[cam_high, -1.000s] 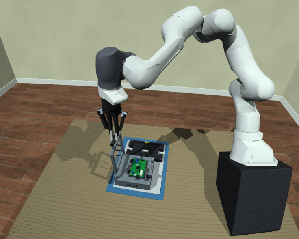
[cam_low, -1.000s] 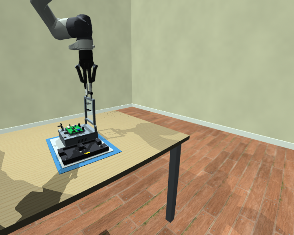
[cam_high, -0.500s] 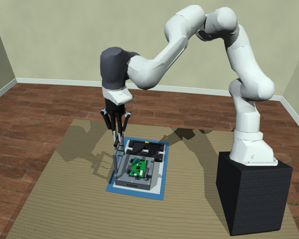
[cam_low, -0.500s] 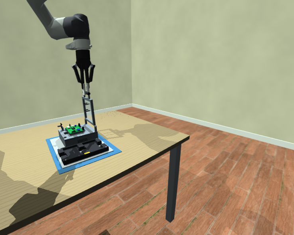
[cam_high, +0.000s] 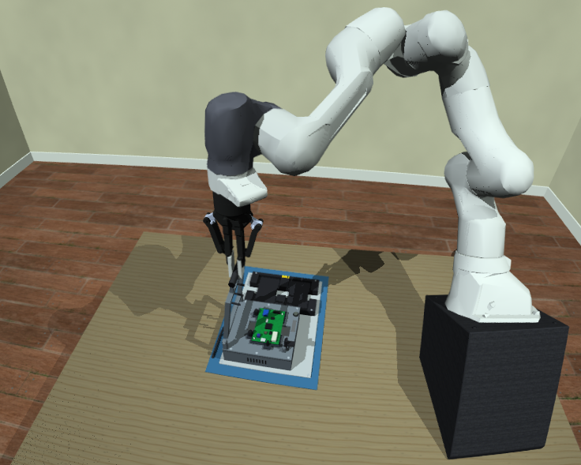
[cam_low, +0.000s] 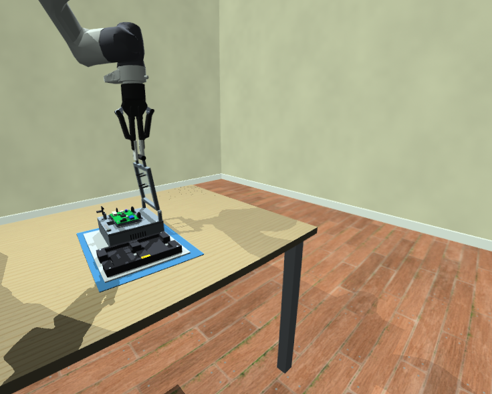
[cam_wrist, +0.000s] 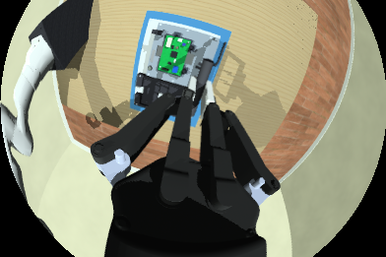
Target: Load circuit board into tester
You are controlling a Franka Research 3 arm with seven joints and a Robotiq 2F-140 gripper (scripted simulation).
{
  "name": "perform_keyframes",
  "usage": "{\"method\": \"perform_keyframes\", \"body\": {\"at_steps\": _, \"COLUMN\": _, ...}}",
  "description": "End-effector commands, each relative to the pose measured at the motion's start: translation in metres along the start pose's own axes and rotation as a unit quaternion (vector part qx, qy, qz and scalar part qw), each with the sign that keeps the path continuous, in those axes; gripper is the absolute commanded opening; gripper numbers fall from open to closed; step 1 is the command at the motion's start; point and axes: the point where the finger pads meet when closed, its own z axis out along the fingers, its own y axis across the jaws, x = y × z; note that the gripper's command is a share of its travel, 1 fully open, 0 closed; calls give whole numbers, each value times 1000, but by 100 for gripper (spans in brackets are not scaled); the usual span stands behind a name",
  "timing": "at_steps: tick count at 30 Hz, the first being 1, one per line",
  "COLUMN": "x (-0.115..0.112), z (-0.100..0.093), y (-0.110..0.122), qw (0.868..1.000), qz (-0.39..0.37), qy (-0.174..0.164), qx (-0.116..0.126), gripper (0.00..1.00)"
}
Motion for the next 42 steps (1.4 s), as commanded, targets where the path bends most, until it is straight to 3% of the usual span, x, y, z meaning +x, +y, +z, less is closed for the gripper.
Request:
{"method": "perform_keyframes", "body": {"at_steps": 1, "x": -1, "z": 6, "y": -12, "qw": 1000, "qz": 1, "qy": -5, "qx": 9, "gripper": 0}}
{"method": "perform_keyframes", "body": {"at_steps": 42, "x": -1, "z": 29, "y": -73, "qw": 1000, "qz": 1, "qy": -5, "qx": 9, "gripper": 0}}
